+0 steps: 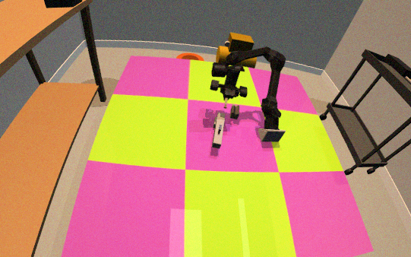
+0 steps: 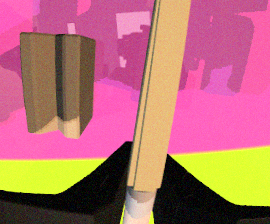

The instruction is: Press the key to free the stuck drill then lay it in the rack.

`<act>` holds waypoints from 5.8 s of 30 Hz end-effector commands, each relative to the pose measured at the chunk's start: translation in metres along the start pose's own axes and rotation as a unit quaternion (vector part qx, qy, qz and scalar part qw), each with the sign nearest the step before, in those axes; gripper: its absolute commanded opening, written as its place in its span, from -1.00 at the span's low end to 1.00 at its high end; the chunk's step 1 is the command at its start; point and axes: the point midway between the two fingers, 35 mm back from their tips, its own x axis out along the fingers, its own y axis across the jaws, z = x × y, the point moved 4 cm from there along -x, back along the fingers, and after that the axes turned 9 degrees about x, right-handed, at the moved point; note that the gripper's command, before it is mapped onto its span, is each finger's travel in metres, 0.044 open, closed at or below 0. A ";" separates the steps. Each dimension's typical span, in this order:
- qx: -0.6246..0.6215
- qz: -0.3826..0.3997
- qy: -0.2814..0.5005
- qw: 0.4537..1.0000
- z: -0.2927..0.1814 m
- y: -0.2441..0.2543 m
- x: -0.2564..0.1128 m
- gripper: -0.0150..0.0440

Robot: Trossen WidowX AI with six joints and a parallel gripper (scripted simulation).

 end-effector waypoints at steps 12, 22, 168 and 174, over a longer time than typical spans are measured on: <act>0.004 -0.002 0.000 1.000 -0.002 -0.003 -0.004 -0.49; 0.004 -0.002 0.000 1.000 -0.002 -0.004 -0.005 -0.49; 0.003 -0.002 0.002 1.000 -0.033 0.057 0.051 -0.49; 0.003 -0.002 0.002 1.000 -0.032 0.058 0.055 -0.49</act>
